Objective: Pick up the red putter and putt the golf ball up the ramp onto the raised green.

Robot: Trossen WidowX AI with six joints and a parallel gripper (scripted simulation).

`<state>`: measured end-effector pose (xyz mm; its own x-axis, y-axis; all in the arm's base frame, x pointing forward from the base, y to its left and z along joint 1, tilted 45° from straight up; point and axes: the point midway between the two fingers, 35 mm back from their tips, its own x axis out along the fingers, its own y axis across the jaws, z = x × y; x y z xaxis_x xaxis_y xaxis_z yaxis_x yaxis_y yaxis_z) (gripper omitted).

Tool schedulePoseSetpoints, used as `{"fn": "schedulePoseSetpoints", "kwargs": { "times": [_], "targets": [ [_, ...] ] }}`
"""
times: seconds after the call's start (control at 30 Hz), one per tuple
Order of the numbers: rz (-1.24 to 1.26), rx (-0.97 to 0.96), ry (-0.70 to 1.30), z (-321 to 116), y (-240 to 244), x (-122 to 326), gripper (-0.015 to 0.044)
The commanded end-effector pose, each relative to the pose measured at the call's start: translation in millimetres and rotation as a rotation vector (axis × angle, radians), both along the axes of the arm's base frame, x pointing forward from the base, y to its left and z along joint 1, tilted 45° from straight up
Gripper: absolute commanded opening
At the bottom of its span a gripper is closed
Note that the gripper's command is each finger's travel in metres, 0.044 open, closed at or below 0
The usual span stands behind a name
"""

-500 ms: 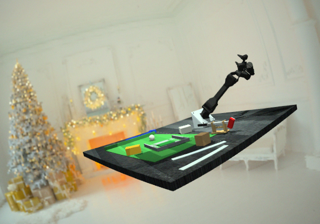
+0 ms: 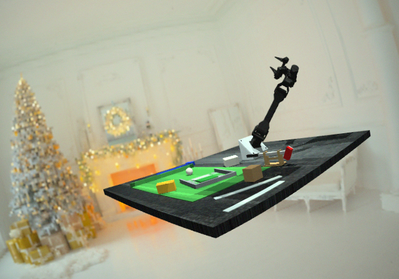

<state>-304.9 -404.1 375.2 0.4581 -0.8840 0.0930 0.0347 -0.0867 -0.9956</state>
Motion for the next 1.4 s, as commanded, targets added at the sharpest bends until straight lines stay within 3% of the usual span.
{"fn": "schedulePoseSetpoints", "kwargs": {
  "times": [0.0, 0.33, 0.67, 1.03, 1.37],
  "targets": [
    [0.083, 0.035, -0.048, -4, -30, 44, 0.0440],
    [0.379, 0.207, -0.165, -32, -93, 209, 0.0440],
    [0.668, 0.444, -0.207, -65, -82, 392, 0.0440],
    [0.982, 0.739, -0.127, -104, 18, 565, 0.0440],
    [1.266, 1.002, 0.073, -139, 171, 658, 0.0440]
  ]
}}
